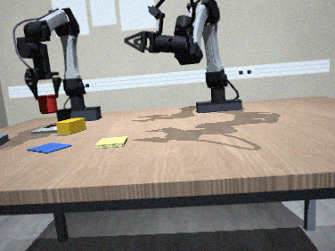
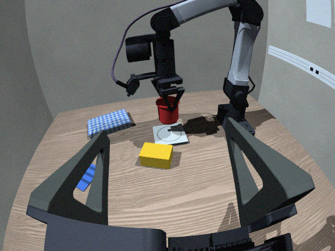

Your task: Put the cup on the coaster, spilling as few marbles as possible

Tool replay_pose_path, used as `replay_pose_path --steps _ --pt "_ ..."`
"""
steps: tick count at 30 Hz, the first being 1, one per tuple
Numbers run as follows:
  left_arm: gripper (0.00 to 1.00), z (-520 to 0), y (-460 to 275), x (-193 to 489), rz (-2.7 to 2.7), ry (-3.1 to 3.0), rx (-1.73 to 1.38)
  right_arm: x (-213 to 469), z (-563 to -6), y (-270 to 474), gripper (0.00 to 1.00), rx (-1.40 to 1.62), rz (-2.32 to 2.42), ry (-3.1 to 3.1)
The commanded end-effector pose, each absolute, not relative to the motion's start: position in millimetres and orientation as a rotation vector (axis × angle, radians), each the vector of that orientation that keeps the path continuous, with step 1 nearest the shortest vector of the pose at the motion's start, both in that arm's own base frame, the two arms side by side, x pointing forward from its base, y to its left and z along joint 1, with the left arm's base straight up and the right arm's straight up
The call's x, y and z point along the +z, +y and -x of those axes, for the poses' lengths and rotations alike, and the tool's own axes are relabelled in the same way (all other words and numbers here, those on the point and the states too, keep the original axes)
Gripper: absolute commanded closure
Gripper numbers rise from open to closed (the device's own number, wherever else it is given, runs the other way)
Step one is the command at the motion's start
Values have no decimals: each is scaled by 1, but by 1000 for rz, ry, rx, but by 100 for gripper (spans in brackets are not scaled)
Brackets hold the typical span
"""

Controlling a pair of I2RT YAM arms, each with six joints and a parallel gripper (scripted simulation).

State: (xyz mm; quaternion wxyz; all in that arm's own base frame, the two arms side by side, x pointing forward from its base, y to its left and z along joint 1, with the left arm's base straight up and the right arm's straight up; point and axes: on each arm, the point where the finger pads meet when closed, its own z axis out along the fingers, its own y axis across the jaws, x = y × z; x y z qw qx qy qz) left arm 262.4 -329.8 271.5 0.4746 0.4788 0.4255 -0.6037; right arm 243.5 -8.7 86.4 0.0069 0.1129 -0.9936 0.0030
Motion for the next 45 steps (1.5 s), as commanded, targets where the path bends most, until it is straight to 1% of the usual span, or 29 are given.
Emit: replay_pose_path --steps 1,9,13,19,22,25,26,28,29,30,40,45 --pt "0 -261 -335 279 -1186 997 -1485 84 -247 -7 30 -8 -370 -3132" --pt "0 -262 -335 279 -1185 998 -1484 51 -251 -10 30 -5 -373 -3118" --pt "0 -262 -335 279 -1185 998 -1484 54 -258 -10 30 -1 -372 -3132" --pt "0 -261 -332 281 -1178 1002 -1477 32 -249 -10 30 -3 -369 -3125" --pt "0 -261 -332 281 -1178 1002 -1477 33 -260 -11 30 1 -371 -3139" --pt "0 -261 -332 281 -1178 1002 -1477 26 -250 -10 30 -3 -368 -3125" --pt "0 -261 -332 281 -1178 1002 -1477 28 -246 -9 18 -3 -365 -3126" --pt "0 -261 -332 281 -1178 1002 -1477 28 -246 -9 18 -3 -365 -3126" --pt "0 -261 -332 281 -1178 1002 -1477 34 -247 -9 7 0 -369 -3132" --pt "0 -261 -332 281 -1178 1002 -1477 41 -247 -9 0 2 -370 -3139" --pt "0 -262 -351 283 -1196 978 -1485 107 -249 -8 0 -3 -371 -3145" --pt "0 -260 -359 283 -1216 962 -1484 113 -257 -9 0 -6 -390 -3196"
